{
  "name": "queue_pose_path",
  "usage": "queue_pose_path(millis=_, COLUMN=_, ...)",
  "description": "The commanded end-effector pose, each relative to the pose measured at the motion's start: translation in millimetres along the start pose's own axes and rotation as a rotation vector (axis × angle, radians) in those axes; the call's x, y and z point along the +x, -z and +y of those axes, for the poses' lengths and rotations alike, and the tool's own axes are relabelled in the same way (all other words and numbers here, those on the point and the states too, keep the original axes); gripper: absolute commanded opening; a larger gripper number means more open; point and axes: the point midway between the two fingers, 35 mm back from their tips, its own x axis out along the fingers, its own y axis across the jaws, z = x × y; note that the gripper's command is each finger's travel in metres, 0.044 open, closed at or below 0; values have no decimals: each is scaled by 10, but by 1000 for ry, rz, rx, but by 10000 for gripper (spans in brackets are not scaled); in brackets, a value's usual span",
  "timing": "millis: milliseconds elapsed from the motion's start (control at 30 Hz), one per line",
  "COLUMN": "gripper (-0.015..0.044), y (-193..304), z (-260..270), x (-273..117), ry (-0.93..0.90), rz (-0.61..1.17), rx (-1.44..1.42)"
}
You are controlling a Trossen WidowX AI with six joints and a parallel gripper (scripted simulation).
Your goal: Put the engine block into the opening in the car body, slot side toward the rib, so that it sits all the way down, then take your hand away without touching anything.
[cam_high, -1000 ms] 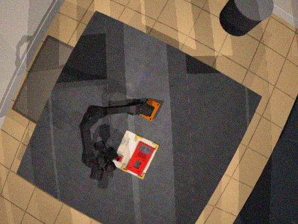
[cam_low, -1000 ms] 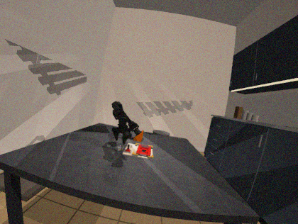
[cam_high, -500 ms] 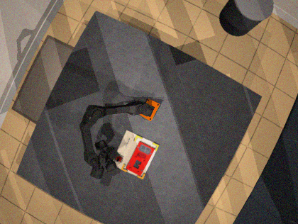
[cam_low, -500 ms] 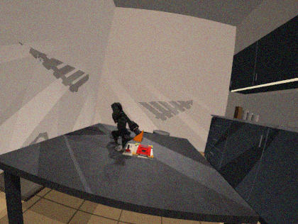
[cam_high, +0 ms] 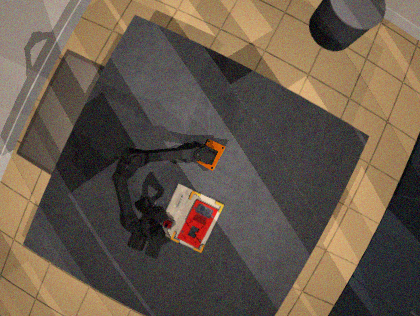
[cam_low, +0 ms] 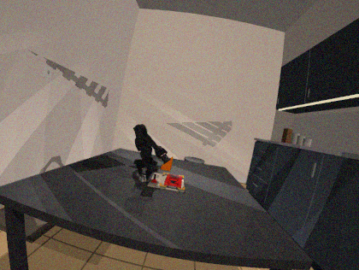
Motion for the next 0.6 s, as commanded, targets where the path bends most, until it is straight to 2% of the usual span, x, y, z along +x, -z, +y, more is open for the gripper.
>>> queue_pose_path(millis=0, gripper=256, y=6, z=0, x=1, ry=-2, rz=6, rx=-6)
queue_pose_path(millis=133, gripper=151, y=6, z=0, x=1, ry=-2, rz=6, rx=-6)
queue_pose_path(millis=367, gripper=105, y=6, z=0, x=1, ry=-2, rz=6, rx=-6)
queue_pose_path(millis=500, gripper=0, y=12, z=-11, x=-46, ry=0, rz=5, rx=-4)
queue_pose_path(millis=567, gripper=0, y=18, z=-25, x=-110, ry=2, rz=5, rx=-3)
